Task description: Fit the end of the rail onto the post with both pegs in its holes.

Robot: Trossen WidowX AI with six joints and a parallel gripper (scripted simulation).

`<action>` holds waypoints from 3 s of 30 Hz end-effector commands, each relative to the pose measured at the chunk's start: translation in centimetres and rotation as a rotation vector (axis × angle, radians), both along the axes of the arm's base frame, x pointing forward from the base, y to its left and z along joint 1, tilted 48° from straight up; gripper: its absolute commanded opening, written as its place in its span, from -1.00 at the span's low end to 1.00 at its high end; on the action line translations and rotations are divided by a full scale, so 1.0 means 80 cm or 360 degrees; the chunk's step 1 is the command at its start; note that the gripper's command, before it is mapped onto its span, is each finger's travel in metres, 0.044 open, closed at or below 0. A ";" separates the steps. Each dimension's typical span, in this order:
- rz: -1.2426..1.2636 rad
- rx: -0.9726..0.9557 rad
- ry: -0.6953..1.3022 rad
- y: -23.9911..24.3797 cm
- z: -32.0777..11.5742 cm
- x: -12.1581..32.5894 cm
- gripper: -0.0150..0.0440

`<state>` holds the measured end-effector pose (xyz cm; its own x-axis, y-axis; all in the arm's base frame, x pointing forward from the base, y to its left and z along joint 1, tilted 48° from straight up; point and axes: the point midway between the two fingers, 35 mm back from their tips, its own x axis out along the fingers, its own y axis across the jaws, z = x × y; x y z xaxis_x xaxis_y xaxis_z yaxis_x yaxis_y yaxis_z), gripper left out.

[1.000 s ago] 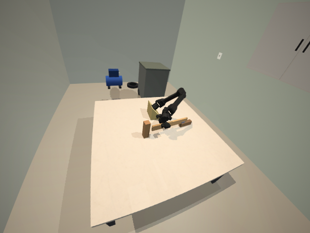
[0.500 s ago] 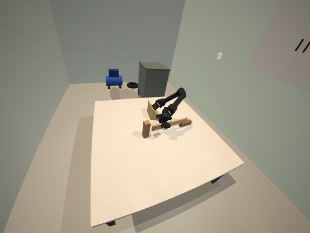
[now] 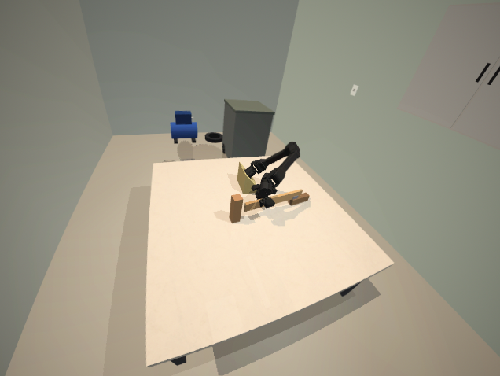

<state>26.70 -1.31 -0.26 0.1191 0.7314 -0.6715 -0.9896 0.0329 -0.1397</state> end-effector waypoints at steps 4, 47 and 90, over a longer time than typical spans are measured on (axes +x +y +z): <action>-0.0002 -0.0005 -0.0008 -0.003 -0.002 0.001 -0.49; -0.0002 -0.0006 -0.0009 -0.015 -0.013 0.003 -0.49; -0.0002 -0.0007 -0.0009 -0.026 -0.023 0.005 -0.49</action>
<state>26.97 -3.09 -2.06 0.1180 0.7316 -0.6715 -0.9897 0.0317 -0.1394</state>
